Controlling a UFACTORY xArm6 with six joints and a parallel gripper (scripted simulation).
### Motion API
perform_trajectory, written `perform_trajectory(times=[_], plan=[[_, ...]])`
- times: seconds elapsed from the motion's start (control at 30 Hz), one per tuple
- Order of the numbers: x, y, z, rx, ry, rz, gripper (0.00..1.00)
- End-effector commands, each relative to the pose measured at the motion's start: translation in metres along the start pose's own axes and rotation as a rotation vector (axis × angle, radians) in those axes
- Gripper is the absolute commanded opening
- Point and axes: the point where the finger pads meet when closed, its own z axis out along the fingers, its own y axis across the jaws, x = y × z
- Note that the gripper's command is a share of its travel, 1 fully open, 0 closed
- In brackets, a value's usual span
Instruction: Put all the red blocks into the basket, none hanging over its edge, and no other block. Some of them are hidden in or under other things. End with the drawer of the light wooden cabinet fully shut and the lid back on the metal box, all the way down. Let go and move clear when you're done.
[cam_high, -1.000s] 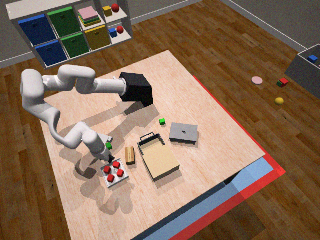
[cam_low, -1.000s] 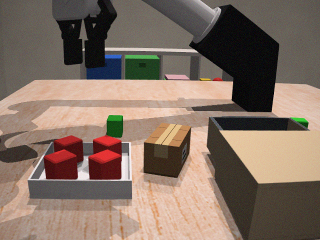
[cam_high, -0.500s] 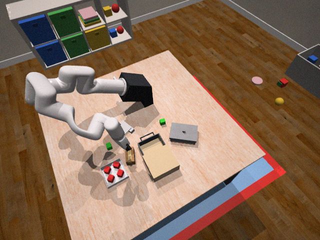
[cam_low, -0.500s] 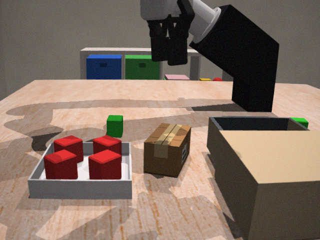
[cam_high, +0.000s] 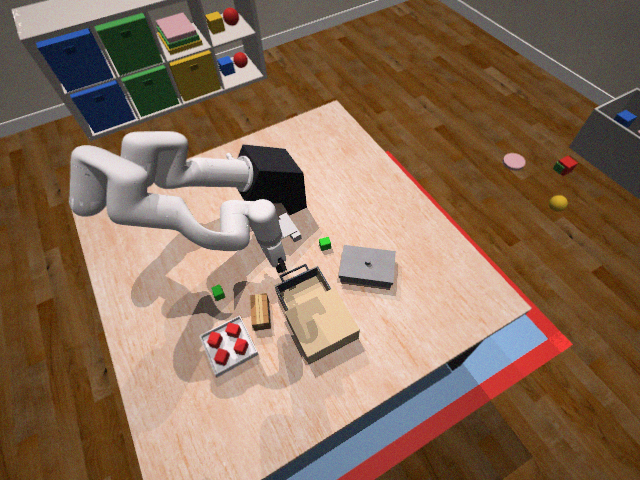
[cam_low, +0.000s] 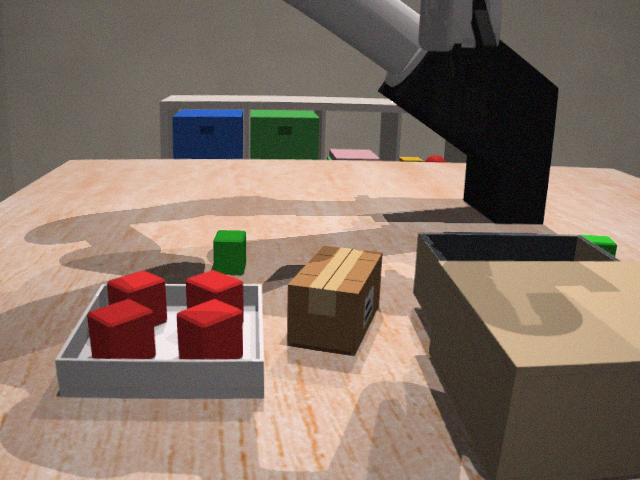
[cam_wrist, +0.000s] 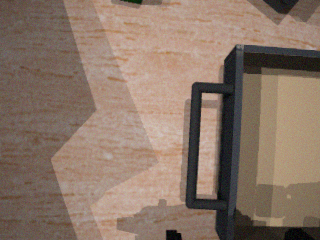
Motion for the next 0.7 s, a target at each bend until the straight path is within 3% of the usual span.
perform_trajectory(times=[0.0, 0.47, 0.5, 0.67], plan=[[0.0506, -0.0116, 0.0012, -0.013, -0.032, 0.043, 0.59], [0.0506, -0.0116, 0.0012, -0.013, -0.032, 0.043, 0.59], [0.0506, -0.0116, 0.0012, -0.013, -0.032, 0.043, 0.24], [0.0506, -0.0116, 0.0012, -0.013, -0.032, 0.043, 0.24]])
